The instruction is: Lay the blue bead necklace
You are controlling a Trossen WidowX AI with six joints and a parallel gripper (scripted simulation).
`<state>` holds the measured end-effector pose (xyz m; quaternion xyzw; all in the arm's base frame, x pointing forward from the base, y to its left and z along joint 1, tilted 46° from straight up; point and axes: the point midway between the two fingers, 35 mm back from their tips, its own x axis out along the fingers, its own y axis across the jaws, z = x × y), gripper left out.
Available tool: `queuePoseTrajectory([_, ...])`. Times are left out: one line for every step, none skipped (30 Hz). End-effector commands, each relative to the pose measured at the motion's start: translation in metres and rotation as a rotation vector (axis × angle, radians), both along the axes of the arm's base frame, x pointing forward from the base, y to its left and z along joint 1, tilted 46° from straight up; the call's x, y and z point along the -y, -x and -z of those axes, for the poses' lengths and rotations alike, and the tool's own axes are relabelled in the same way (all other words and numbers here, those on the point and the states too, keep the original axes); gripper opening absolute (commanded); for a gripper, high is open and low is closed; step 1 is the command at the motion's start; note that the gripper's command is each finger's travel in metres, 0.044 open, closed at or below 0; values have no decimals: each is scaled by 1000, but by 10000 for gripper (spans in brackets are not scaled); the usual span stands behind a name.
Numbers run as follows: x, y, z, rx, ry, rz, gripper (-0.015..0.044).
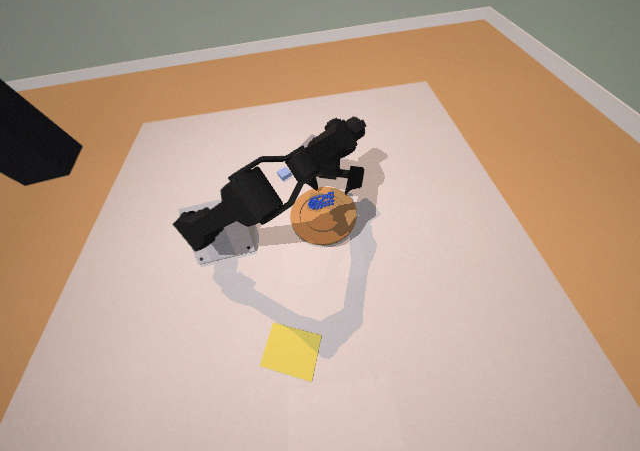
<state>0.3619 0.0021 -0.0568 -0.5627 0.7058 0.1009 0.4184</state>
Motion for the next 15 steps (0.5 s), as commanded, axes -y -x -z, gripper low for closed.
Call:
queuePoseTrajectory([0,0,-1,1,1,3,440])
queuePoseTrajectory([0,0,-1,1,1,3,440])
queuePoseTrajectory([0,0,-1,1,1,3,440])
queuePoseTrajectory([0,0,-1,1,1,3,440])
queuePoseTrajectory([0,0,-1,1,1,3,440])
queuePoseTrajectory([0,1,-1,11,1,12,414])
queuePoseTrajectory([-1,4,-3,39,1,40,387])
queuePoseTrajectory([-2,9,-6,85,2,86,361])
queuePoseTrajectory([-3,15,-9,144,3,145,335])
queuePoseTrajectory([-5,21,-12,203,4,204,309])
queuePoseTrajectory([-6,28,-16,263,5,263,282])
queuePoseTrajectory([-7,34,-19,322,7,322,256])
queuePoseTrajectory([-7,41,-22,381,8,382,250])
queuePoseTrajectory([-8,47,-25,440,10,441,250])
queuePoseTrajectory([-8,54,-28,499,12,500,250])
